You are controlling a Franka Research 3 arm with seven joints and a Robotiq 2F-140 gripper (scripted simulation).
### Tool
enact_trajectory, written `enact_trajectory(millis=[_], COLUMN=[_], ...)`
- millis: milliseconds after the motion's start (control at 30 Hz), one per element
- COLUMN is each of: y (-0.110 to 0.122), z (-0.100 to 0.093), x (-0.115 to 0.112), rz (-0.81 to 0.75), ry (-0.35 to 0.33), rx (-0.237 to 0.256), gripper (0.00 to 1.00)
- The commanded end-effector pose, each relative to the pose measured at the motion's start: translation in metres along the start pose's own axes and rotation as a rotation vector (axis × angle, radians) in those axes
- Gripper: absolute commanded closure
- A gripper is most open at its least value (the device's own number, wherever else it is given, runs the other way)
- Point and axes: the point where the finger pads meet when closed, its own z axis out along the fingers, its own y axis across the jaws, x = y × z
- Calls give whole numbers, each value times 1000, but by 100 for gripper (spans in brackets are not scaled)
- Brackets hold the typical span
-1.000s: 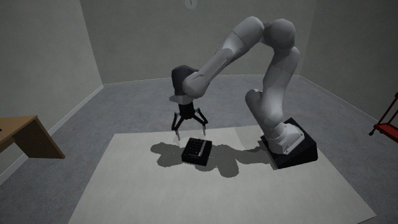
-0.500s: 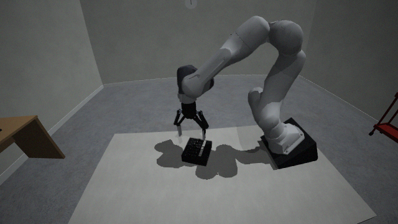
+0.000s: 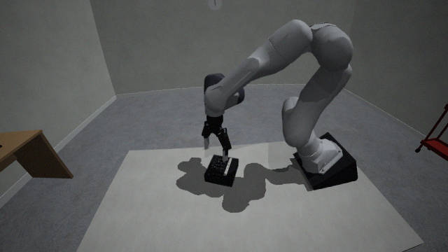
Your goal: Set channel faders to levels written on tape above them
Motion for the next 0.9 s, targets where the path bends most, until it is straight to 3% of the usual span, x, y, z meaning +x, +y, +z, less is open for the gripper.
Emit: enact_trajectory(millis=[0, 467, 533, 867], y=[0, 0, 0, 0], z=[0, 0, 0, 0], x=[-3, -3, -3, -3], rz=[277, 698, 698, 1030], ry=[3, -1, -1, 6], rx=[31, 100, 100, 128], gripper=[0, 0, 0, 0])
